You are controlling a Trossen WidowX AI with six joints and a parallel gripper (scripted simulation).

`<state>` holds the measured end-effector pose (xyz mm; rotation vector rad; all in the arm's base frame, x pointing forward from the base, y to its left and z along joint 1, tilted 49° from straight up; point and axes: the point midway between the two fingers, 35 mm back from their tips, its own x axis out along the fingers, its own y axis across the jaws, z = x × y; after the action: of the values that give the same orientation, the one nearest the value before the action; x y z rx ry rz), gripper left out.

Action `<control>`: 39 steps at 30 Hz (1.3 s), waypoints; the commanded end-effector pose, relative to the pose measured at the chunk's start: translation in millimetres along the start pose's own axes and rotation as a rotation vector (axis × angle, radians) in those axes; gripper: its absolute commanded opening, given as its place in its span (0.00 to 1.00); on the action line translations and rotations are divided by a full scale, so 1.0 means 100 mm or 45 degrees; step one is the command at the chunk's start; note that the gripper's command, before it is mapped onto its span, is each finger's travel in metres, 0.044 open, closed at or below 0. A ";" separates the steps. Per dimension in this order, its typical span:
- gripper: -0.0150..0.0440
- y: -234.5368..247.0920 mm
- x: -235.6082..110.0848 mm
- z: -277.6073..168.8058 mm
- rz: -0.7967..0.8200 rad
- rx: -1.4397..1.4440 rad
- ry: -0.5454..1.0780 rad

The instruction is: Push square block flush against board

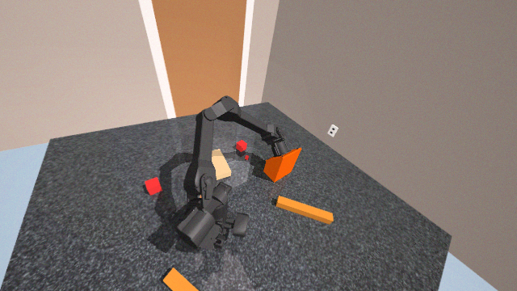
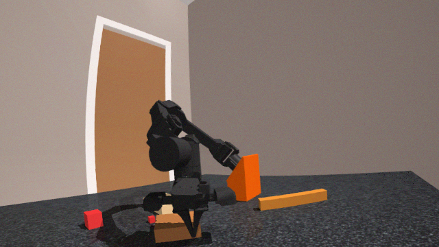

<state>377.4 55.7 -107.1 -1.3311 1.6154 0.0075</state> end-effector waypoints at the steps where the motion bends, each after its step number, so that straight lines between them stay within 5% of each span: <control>1: 0.25 -0.01 0.03 -0.06 0.002 -0.005 0.014; 39: 0.25 -0.06 0.03 -0.33 0.002 -0.006 0.015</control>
<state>362.6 38.6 -90.7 -1.3320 1.6166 0.0083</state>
